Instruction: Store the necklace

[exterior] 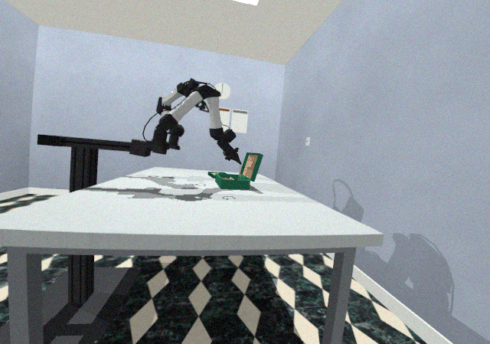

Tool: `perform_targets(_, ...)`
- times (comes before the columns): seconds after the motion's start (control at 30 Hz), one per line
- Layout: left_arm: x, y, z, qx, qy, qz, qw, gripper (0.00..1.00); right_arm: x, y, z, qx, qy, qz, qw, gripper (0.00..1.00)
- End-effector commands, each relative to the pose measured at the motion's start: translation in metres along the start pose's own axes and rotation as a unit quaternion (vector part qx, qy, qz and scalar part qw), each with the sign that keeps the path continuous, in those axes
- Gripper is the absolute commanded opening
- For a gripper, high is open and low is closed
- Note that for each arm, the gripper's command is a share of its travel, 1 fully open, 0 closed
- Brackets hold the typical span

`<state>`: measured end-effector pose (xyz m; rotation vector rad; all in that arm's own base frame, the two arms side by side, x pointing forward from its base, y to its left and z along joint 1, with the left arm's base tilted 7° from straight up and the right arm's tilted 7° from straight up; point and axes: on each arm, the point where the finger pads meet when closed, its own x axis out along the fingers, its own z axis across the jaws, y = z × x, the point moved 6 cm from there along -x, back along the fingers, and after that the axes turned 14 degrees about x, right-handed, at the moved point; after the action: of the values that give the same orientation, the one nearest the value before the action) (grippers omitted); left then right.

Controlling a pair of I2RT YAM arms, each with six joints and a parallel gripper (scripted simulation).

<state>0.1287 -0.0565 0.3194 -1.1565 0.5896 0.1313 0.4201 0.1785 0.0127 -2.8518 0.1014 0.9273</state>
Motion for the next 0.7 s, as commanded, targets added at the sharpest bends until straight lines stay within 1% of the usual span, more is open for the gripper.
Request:
perform_targets(0.0, -0.001, -0.004, 0.001, -0.005, 0.000, -0.013, 1.000, 1.00, 0.013, 0.010, 0.000, 0.005, 0.026, -0.024, 0.999, 0.00)
perform_targets(0.1, -0.001, -0.004, 0.001, -0.005, 0.000, -0.013, 1.000, 1.00, 0.026, 0.024, 0.010, 0.005, 0.026, -0.024, 0.999, 0.00)
perform_targets(0.17, -0.001, -0.004, 0.001, -0.005, 0.000, -0.013, 1.000, 1.00, 0.026, 0.024, 0.010, 0.005, 0.026, -0.024, 0.999, 0.00)
perform_targets(0.4, -0.001, -0.004, 0.001, -0.006, 0.001, -0.013, 1.000, 1.00, 0.048, 0.049, 0.026, 0.006, 0.030, -0.026, 0.999, 0.00)
perform_targets(0.57, -0.001, -0.004, 0.001, -0.006, 0.001, -0.013, 1.000, 1.00, 0.057, 0.055, 0.025, 0.009, 0.039, -0.029, 0.999, 0.00)
perform_targets(0.67, -0.001, -0.004, 0.001, -0.006, 0.001, -0.013, 1.000, 1.00, 0.057, 0.055, 0.020, 0.011, 0.045, -0.031, 0.998, 0.00)
